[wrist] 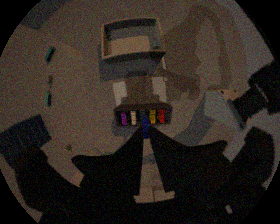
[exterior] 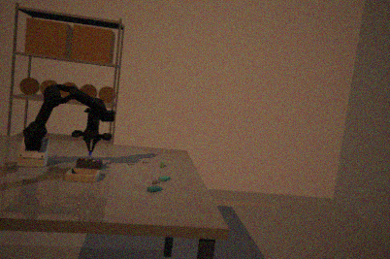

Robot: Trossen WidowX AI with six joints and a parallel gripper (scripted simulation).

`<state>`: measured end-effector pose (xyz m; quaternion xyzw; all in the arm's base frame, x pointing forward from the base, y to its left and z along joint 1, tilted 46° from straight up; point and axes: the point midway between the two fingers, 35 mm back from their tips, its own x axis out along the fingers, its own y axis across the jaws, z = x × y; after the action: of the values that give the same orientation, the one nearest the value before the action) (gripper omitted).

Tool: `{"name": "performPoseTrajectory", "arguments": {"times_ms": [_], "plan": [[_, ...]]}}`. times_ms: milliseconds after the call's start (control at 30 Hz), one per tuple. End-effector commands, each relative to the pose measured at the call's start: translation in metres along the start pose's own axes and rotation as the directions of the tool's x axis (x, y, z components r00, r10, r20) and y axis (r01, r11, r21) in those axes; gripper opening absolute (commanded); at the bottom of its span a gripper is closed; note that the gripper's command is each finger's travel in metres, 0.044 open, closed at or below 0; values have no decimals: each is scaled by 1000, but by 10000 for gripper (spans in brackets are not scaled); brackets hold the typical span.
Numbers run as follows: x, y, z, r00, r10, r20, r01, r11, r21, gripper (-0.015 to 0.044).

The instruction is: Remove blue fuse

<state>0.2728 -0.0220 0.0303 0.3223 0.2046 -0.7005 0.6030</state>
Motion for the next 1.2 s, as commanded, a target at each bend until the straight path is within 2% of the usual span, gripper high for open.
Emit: {"name": "performPoseTrajectory", "arguments": {"times_ms": [0, 233, 633, 1000, 1167], "plan": [[-7, 0, 0, 1000, -1, -6, 2, 1000, 9, 0], [-12, 2, 4, 1000, -2, -8, 2, 1000, 9, 0], [-12, 21, 86, 1000, -1, -26, 1, 1000, 6, 0], [-12, 14, 169, 1000, 0, -5, 0, 1000, 9, 0], [-12, 11, 180, 1000, 0, 1, 0, 1000, 9, 0]]}}
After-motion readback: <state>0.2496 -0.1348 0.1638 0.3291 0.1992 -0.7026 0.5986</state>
